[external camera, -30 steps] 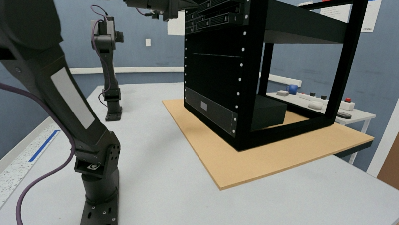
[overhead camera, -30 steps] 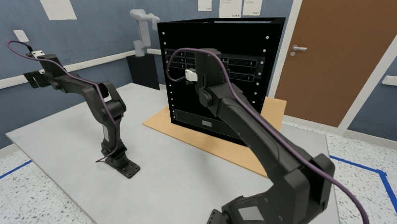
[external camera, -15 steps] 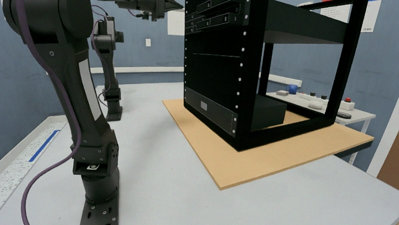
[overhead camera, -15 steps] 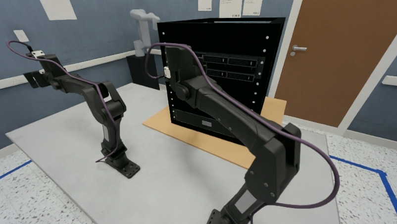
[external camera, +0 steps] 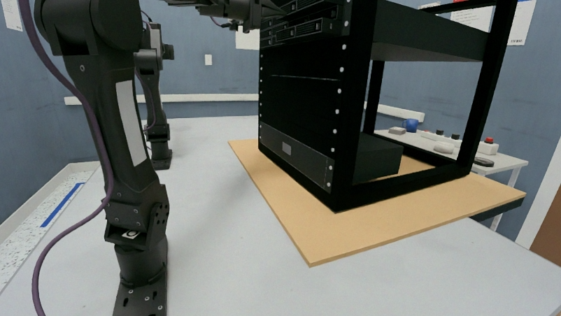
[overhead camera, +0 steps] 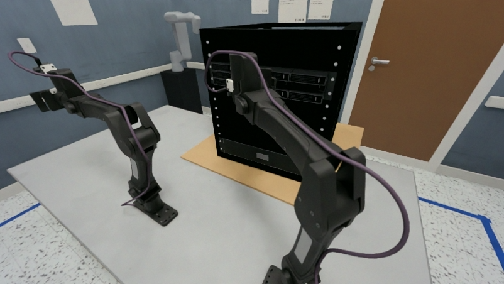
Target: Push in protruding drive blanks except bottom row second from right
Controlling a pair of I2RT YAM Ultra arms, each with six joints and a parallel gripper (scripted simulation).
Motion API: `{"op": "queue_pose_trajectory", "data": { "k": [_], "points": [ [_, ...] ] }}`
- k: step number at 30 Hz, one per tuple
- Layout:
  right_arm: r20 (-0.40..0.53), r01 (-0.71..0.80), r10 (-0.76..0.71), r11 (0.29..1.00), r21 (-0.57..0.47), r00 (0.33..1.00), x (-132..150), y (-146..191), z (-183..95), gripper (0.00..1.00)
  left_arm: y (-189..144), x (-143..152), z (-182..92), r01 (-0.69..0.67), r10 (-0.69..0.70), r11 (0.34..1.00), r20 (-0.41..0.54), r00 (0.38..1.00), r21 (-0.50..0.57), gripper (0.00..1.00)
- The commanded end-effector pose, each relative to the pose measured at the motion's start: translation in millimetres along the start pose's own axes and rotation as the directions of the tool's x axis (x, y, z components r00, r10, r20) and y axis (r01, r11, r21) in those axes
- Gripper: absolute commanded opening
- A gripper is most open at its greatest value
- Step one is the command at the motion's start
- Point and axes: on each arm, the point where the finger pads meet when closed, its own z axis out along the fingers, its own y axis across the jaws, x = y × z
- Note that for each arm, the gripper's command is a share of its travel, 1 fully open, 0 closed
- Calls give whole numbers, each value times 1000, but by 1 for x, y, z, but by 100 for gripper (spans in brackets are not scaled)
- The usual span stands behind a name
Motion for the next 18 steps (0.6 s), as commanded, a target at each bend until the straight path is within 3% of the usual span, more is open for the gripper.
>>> {"op": "queue_pose_trajectory", "data": {
  "k": [1, 18],
  "points": [
    [68, -110, 106, 992, 63, 992, 4, -40, -16, 0, 2, -10, -6, -11, 11, 1000, 37, 999, 0, 100],
    [59, -86, 83, 995, 47, 995, -3, -32, -12, 0, 2, -10, -6, -11, 11, 1000, 37, 999, 0, 100]
  ]
}}
